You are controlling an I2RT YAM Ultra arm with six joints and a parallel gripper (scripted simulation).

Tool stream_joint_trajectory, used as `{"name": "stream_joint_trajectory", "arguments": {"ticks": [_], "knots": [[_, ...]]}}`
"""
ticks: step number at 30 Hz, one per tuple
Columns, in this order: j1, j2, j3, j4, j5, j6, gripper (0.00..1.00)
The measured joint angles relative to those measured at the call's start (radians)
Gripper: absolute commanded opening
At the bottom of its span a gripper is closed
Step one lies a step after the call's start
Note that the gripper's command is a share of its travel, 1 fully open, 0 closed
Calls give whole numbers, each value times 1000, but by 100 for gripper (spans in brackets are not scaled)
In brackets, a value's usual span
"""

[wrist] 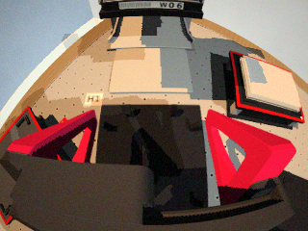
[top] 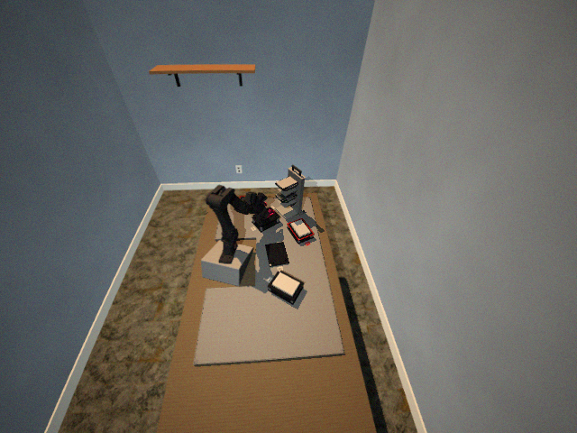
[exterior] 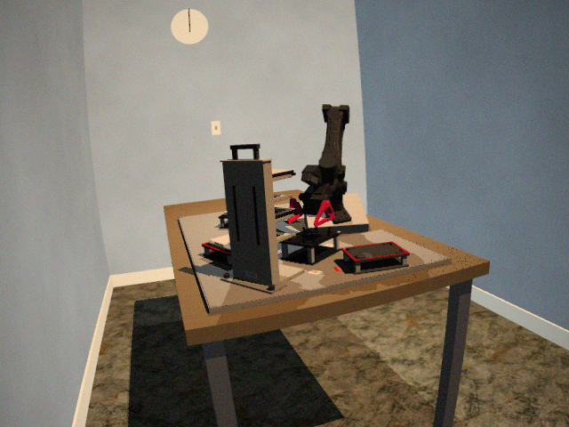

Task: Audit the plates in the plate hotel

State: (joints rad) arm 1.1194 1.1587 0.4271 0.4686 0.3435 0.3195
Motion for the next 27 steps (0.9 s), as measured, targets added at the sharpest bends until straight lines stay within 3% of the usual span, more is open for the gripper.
{"name": "stream_joint_trajectory", "arguments": {"ticks": [7,21,27], "knots": [[1,-3,-2,3,1,0,100],[55,-92,-76,-6,39,10,100],[67,-135,-79,-37,54,14,100]]}}
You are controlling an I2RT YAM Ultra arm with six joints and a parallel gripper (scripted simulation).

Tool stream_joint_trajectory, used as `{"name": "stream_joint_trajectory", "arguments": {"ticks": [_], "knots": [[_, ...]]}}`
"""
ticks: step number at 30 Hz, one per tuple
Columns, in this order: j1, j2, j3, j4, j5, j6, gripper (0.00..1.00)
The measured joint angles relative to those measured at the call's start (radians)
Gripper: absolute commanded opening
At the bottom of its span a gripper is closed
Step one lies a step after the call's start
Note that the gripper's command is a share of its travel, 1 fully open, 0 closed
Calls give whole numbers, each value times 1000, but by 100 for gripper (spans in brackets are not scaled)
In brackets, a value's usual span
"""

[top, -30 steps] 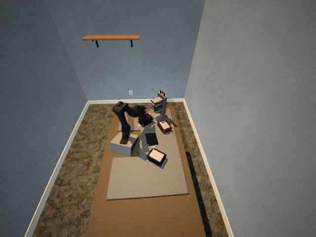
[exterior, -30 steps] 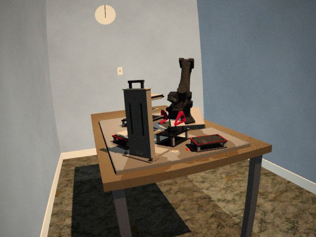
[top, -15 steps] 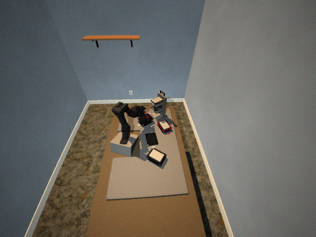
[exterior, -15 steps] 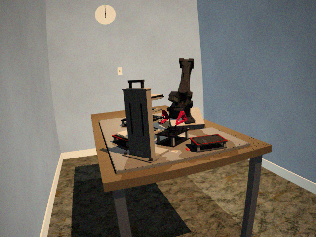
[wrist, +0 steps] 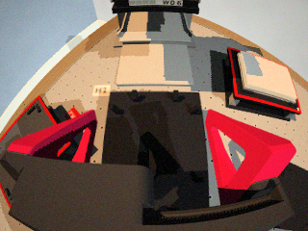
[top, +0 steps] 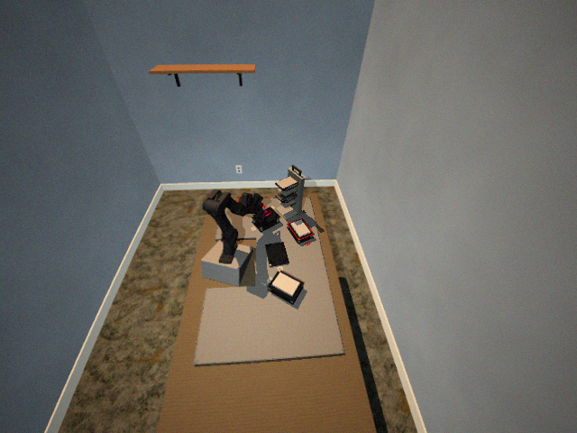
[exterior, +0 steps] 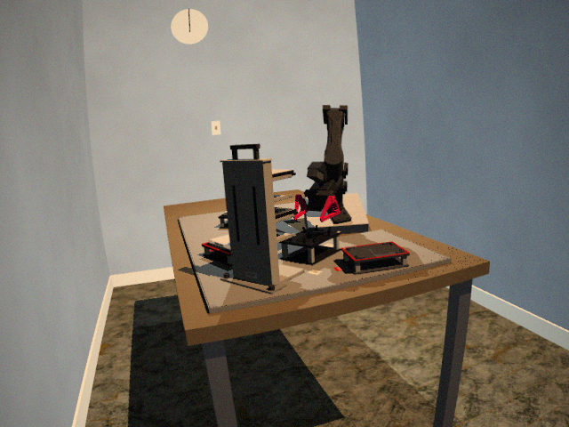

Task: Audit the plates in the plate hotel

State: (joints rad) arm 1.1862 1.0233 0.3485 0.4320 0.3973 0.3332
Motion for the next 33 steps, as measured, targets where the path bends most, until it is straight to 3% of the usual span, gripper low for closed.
{"name": "stream_joint_trajectory", "arguments": {"ticks": [33], "knots": [[87,-292,22,-310,84,24,100]]}}
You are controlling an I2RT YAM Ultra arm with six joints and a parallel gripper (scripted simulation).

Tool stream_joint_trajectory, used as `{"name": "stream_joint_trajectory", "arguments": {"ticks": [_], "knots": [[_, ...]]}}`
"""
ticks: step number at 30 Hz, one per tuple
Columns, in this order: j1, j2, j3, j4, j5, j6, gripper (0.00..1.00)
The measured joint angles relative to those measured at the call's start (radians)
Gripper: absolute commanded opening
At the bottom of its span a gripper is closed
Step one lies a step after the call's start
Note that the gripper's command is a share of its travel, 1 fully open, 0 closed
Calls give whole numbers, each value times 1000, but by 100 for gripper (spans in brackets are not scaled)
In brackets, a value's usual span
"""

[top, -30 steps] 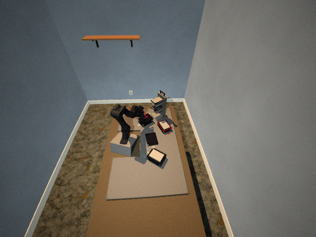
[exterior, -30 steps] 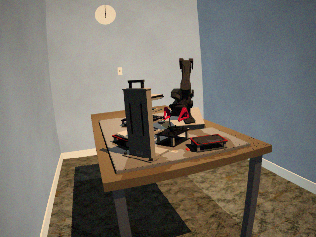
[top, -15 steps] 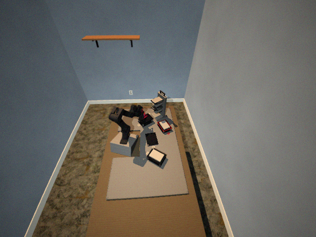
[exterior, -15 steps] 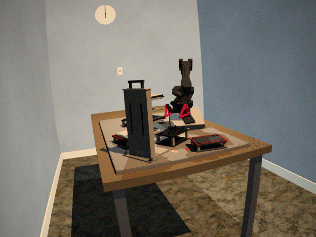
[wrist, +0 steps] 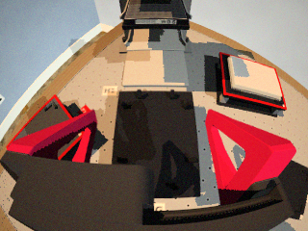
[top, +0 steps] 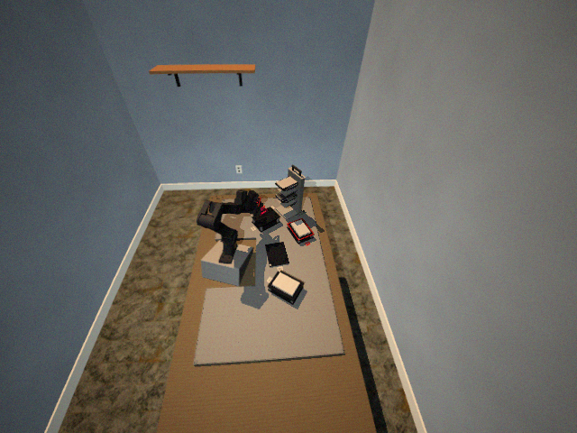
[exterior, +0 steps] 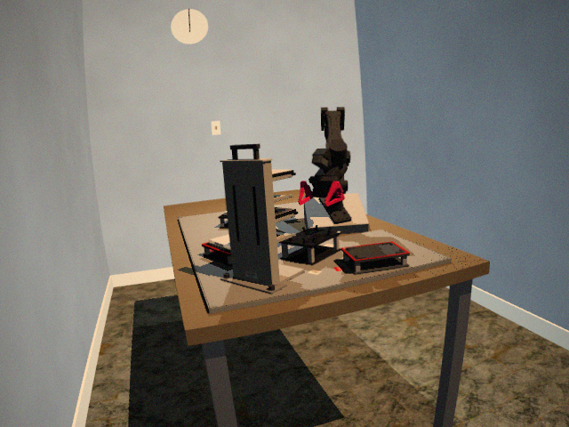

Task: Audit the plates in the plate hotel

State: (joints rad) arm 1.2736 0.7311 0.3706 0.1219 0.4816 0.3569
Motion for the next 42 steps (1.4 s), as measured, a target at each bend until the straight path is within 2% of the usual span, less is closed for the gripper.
{"name": "stream_joint_trajectory", "arguments": {"ticks": [5,12,36,39,42], "knots": [[11,-37,16,-57,11,3,100],[11,-80,77,-143,17,4,100],[-2,-130,270,-406,8,4,100],[-9,-132,299,-433,2,2,100],[-56,-156,302,-448,-29,-6,100]]}}
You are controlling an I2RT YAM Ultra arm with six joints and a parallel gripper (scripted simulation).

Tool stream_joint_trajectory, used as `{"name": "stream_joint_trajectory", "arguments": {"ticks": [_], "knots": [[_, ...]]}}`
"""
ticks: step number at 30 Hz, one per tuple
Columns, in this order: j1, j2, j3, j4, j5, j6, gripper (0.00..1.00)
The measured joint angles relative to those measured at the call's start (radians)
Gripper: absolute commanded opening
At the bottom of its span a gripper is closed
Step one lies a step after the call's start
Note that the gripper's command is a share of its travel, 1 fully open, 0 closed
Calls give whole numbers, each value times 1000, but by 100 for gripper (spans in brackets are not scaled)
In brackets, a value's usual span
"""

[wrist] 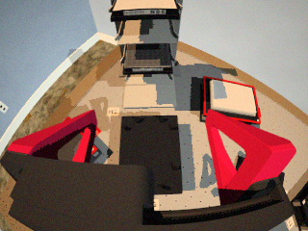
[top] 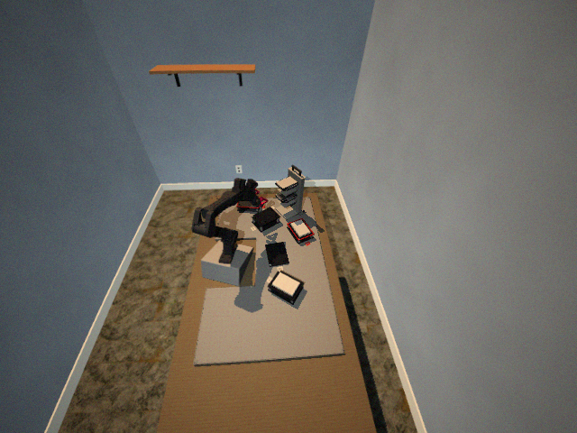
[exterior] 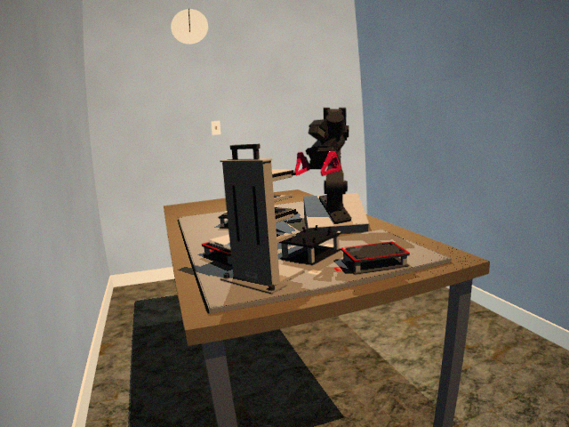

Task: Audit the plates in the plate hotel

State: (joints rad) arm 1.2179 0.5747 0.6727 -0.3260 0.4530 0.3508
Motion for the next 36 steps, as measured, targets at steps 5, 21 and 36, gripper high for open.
{"name": "stream_joint_trajectory", "arguments": {"ticks": [5,21,36], "knots": [[-109,-40,-25,-26,-70,-20,100],[-586,-121,-75,-55,-477,-125,100],[-1075,-85,-102,-39,-950,-251,100]]}}
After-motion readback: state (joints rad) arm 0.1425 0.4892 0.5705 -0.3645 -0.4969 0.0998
